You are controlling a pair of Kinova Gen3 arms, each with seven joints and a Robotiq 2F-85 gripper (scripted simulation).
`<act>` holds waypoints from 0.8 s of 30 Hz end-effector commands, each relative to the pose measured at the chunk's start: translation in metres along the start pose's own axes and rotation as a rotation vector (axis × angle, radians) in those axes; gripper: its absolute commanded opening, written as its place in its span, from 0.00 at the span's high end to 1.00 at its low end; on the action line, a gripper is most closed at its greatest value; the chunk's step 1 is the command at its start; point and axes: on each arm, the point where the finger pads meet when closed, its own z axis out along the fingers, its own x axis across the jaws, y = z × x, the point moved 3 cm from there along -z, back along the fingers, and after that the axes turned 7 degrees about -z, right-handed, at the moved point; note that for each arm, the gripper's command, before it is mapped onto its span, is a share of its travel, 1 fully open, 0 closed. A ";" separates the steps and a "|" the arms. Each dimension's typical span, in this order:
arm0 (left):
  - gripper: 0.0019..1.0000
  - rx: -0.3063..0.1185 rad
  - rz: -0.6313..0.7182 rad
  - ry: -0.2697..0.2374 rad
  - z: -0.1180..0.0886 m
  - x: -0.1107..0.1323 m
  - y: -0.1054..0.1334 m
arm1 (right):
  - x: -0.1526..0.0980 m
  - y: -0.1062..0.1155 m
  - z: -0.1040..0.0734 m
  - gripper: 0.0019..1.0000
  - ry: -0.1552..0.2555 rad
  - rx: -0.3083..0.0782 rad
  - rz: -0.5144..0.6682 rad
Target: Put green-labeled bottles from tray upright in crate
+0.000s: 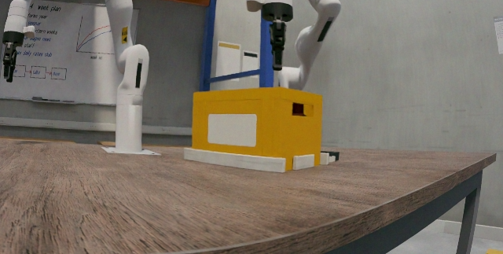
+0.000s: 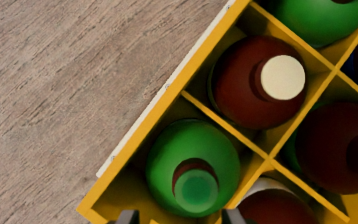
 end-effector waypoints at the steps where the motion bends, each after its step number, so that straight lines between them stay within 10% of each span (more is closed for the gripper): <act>1: 0.56 0.001 0.008 0.001 -0.005 0.002 -0.002 | -0.002 -0.003 -0.001 0.00 -0.004 0.005 0.007; 24: 0.70 0.001 0.008 0.001 -0.005 0.002 -0.002 | -0.002 -0.003 -0.001 0.00 -0.004 0.005 0.007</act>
